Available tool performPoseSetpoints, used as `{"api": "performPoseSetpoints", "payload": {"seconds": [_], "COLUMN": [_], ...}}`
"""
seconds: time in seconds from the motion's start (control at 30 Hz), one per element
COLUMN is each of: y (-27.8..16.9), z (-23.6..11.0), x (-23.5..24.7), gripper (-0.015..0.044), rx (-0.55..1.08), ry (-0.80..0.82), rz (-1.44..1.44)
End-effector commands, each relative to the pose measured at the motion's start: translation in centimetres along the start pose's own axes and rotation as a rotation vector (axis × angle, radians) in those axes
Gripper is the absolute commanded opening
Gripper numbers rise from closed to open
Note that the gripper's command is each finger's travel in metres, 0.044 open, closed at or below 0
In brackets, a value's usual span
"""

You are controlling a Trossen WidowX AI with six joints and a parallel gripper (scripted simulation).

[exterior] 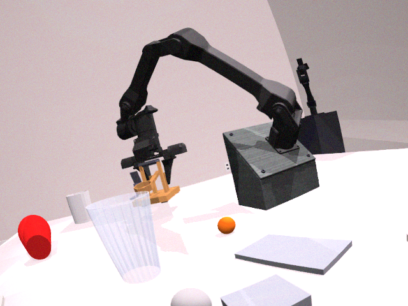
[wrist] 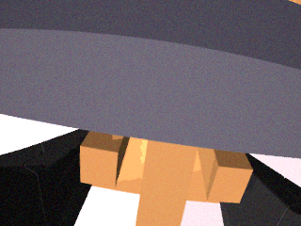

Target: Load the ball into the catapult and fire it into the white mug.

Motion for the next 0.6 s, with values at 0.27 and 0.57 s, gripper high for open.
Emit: {"api": "performPoseSetpoints", "payload": {"seconds": [0.27, 0.57], "y": [0.4, 0.8], "z": [-0.5, -0.4], "x": [-2.0, -2.6], "gripper": [0.0000, 0.0000], "rx": [0.001, 0.000], "ry": [-0.017, -0.017], "rz": [-0.387, -0.407]}}
Point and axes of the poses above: the point midway between the two fingers, 35 mm back from their tips, its own z axis out along the fingers, its own x axis across the jaws, y = z × x, the point moved 3 cm from there along -z, back along the fingers, and after that the axes turned 15 degrees about z, right-handed, at the moved point
